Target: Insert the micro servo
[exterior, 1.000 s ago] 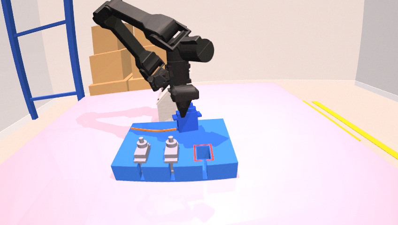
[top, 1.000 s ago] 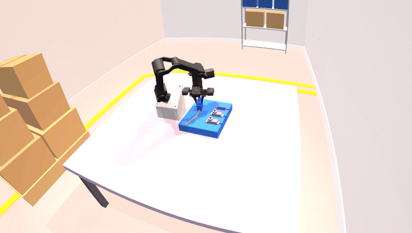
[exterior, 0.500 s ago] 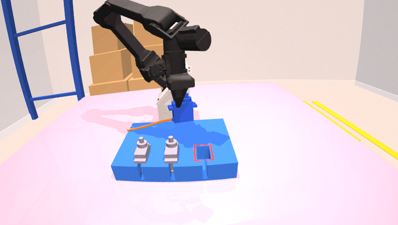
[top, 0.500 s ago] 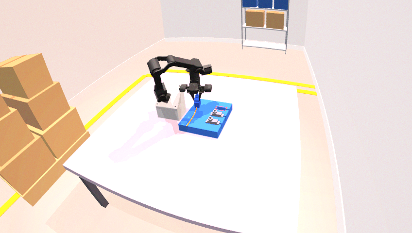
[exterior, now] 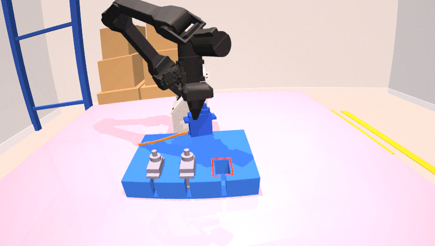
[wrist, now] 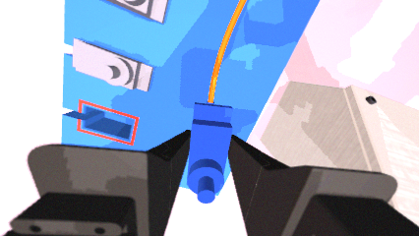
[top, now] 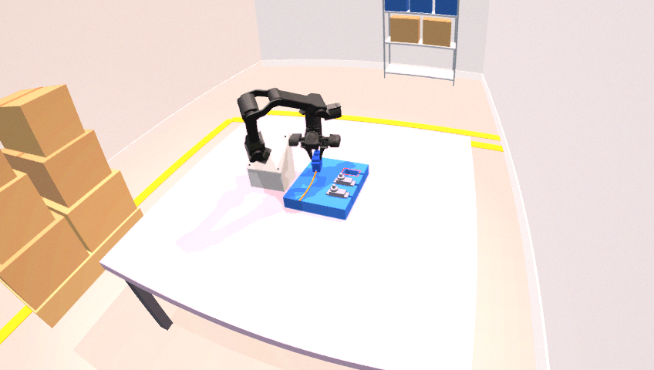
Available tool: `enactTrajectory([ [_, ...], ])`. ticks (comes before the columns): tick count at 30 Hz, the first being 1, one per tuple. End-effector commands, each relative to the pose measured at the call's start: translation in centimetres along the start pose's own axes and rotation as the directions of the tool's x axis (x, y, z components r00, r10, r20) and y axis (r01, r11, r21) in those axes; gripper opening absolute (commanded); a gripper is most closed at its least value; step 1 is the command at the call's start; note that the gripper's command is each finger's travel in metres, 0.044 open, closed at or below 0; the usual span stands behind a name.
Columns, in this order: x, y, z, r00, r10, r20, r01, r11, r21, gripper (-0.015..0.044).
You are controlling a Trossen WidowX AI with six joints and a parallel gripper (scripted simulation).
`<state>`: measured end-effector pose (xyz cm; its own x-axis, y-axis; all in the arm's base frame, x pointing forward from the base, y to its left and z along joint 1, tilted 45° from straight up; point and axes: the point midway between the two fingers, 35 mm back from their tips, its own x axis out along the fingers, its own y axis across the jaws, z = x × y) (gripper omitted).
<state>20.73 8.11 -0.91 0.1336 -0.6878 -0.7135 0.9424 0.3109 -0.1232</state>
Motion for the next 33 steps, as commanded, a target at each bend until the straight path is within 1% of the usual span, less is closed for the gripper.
enactTrajectory([
  [1,-0.3,1.8,-0.1,1.000,0.014,0.000,-0.014,1.000,0.003,0.0000],
  [7,-0.3,2.2,-0.6,1.000,0.015,-0.001,-0.015,1.000,0.003,0.0000],
  [18,-0.4,3.3,-5.1,1.000,0.016,-0.004,-0.016,1.000,0.004,0.0000],
  [22,-0.4,3.4,-5.4,1.000,0.016,-0.004,-0.016,1.000,-0.002,0.0000],
  [26,-0.4,3.4,-5.4,1.000,0.016,-0.004,-0.016,0.997,-0.080,0.0000],
  [33,-0.4,3.4,-5.4,1.000,0.016,-0.004,-0.017,0.949,-0.315,0.0000],
])
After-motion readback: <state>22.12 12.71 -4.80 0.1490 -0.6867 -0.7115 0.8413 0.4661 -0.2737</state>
